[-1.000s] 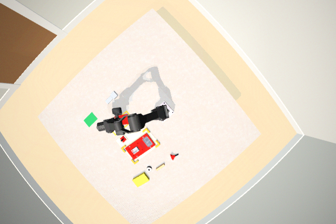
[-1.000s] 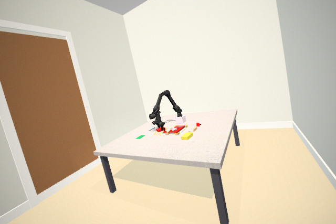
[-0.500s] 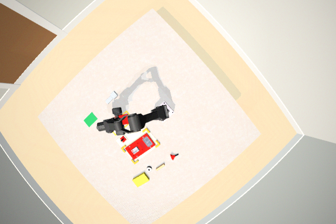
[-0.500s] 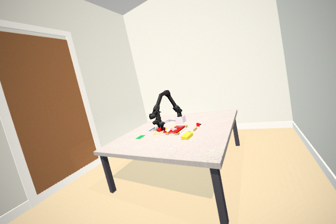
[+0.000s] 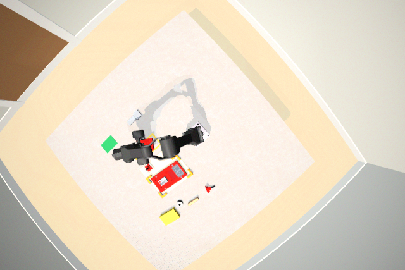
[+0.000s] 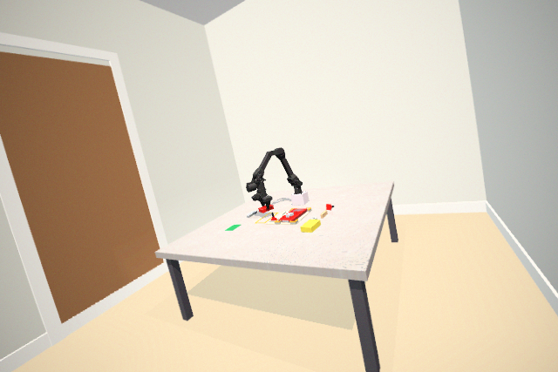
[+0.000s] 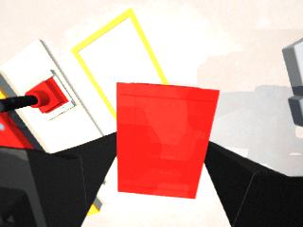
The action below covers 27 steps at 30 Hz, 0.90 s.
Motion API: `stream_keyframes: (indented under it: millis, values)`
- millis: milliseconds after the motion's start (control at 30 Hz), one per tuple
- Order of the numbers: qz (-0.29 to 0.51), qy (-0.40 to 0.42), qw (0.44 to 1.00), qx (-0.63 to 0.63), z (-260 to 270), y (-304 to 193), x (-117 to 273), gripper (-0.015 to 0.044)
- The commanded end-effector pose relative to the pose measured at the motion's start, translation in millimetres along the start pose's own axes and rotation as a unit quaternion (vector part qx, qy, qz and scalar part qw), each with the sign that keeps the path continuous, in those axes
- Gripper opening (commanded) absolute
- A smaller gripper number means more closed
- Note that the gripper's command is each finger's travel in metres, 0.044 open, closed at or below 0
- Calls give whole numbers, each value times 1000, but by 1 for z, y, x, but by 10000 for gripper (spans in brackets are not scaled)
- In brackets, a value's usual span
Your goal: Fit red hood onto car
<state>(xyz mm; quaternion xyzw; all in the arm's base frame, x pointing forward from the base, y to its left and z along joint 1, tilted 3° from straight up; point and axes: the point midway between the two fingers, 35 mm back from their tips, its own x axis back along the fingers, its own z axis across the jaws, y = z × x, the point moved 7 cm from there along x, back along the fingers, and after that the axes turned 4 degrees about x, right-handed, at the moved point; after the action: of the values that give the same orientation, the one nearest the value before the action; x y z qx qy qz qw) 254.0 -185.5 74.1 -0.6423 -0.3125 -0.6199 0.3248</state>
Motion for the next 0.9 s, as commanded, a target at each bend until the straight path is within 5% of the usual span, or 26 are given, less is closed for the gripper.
stream_keyframes:
  millis: [0, 467, 867]
  values:
    - [-8, 0, 1000, -1, 0, 1, 23, 0]
    - [-2, 0, 1000, 2, 1, 1, 43, 0]
    - [-6, 2, 998, 59, 59, 6, 47, 0]
